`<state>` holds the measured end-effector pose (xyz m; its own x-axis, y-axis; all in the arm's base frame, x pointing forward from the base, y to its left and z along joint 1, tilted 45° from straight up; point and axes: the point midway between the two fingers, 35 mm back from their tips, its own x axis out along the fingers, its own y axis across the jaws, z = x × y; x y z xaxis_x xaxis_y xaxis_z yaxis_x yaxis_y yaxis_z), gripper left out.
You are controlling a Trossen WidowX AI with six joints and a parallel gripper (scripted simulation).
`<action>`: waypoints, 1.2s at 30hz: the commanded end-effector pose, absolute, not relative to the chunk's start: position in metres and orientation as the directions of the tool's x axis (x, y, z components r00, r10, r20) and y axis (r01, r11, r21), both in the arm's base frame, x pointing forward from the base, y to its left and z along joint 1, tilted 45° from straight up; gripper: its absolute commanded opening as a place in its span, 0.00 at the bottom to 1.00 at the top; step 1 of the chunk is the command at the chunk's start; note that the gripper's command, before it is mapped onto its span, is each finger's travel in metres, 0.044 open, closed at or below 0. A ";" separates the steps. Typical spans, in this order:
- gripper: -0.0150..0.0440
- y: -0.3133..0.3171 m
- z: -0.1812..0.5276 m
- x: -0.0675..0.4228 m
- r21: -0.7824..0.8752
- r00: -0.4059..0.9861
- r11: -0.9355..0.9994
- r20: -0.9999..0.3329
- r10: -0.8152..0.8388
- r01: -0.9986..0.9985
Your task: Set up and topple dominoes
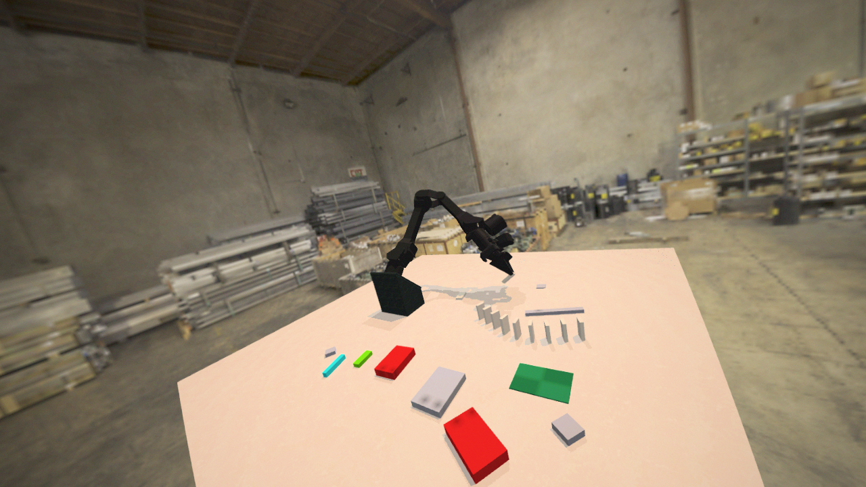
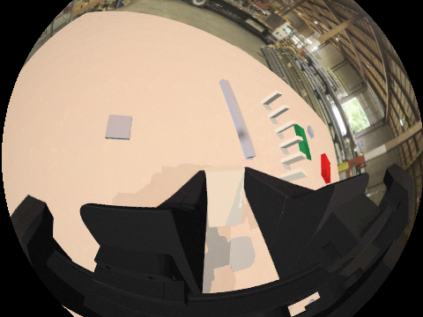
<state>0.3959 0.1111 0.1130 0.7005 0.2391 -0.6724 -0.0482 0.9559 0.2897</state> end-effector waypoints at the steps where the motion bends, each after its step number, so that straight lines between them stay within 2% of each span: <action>1: 0.44 0.114 0.113 0.394 0.294 0.752 0.956 -0.624 0.211 -0.024; 19: 0.44 0.121 0.133 0.374 0.408 0.934 0.912 -0.340 0.108 0.043; 36: 0.44 0.109 0.159 0.328 0.623 0.998 0.782 -0.059 -0.001 0.038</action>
<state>0.3396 0.1137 0.1569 0.9945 0.0236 -0.1023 0.0402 0.8143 0.5791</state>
